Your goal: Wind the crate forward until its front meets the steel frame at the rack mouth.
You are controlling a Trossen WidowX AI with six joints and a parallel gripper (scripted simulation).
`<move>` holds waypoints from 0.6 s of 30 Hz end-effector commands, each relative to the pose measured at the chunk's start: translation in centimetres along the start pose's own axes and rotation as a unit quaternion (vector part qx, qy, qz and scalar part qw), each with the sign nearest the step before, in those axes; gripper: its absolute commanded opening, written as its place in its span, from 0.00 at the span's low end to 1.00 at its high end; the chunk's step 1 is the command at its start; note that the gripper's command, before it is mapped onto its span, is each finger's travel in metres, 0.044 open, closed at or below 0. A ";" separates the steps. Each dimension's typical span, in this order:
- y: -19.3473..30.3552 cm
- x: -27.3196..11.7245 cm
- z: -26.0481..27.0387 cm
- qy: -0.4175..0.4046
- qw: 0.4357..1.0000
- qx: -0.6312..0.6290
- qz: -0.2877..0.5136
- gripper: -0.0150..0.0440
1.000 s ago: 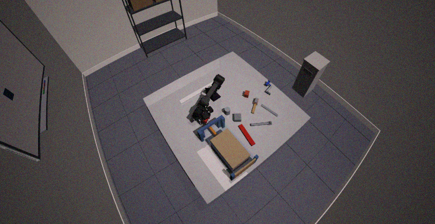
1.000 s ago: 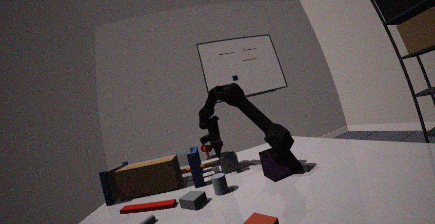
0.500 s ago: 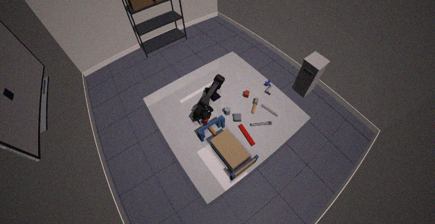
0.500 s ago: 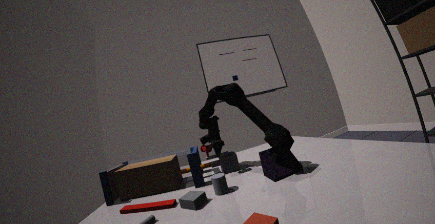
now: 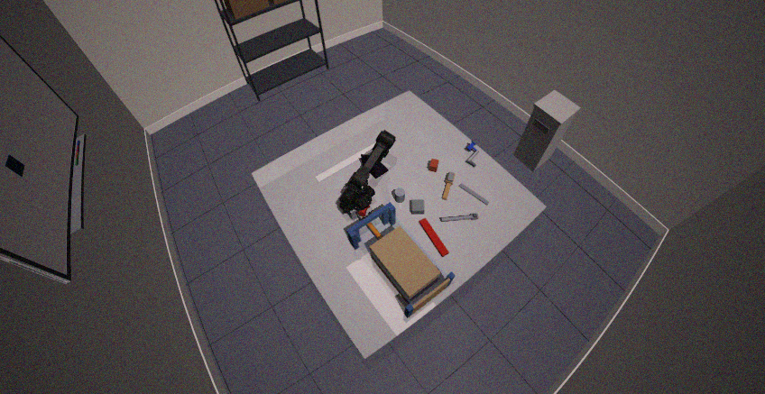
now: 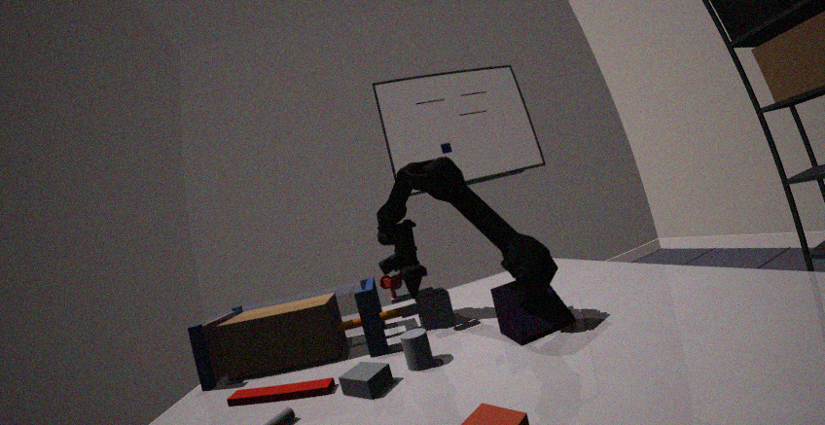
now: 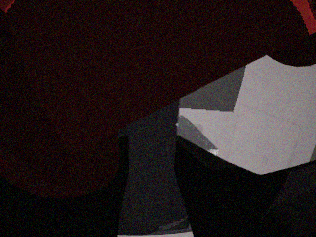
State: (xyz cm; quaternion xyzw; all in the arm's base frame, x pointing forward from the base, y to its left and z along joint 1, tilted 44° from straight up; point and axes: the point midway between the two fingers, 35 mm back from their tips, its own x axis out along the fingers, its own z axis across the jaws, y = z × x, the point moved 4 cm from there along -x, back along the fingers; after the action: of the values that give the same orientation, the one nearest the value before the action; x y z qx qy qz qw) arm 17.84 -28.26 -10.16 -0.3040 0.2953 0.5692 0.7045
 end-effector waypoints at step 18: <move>0.1 0.4 -0.2 0.001 0.999 0.032 0.006 0.25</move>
State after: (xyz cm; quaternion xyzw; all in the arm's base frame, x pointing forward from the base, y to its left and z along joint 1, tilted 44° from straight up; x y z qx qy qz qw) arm 17.84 -28.29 -10.23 -0.2853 0.3123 0.5622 0.7107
